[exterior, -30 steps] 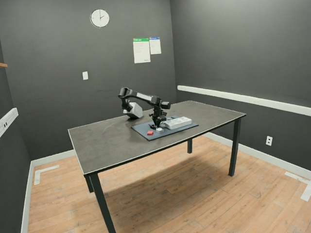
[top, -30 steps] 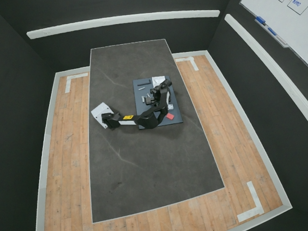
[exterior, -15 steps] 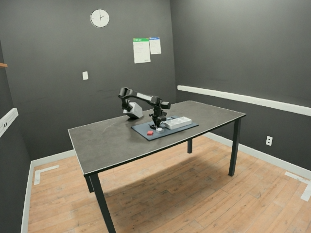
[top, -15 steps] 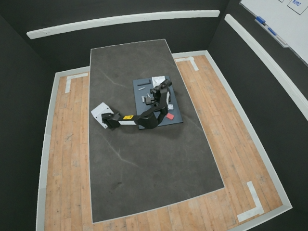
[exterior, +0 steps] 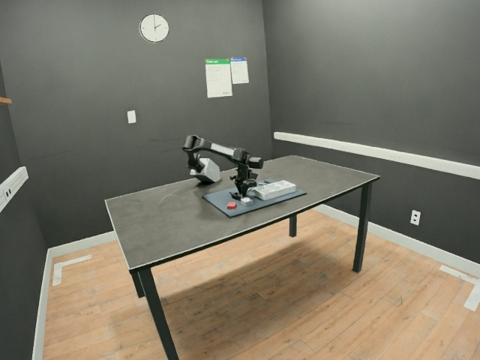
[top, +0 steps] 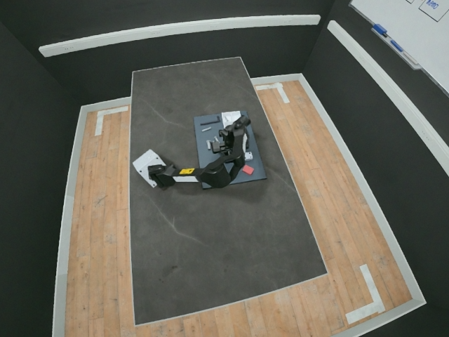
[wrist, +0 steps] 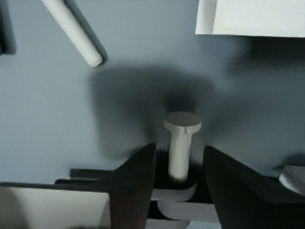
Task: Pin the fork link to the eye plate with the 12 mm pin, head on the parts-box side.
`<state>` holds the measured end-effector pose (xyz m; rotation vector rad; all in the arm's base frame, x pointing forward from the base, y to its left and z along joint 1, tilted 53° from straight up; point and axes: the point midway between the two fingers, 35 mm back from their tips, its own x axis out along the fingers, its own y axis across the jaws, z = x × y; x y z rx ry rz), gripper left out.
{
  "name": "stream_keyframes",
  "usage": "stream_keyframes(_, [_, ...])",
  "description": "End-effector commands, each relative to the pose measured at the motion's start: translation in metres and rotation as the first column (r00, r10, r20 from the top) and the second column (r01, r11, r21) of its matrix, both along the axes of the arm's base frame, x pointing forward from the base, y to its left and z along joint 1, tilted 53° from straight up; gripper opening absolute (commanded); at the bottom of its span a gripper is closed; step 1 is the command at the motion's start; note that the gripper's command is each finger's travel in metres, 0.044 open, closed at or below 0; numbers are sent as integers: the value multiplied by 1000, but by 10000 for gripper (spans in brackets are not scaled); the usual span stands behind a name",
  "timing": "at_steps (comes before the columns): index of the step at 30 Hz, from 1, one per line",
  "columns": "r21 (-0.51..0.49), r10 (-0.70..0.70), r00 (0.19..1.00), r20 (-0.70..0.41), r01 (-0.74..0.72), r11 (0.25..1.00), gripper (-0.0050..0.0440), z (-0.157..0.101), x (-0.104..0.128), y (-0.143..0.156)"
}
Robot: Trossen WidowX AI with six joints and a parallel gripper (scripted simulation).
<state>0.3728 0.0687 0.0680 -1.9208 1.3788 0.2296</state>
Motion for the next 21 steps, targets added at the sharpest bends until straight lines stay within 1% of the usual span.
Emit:
stream_keyframes(1, [9, 6, 1000, 18, -7, 1000, 140, 7, 2, 3])
stream_keyframes(21, [9, 5, 1000, 16, -5, 1000, 140, -1, 4, 10])
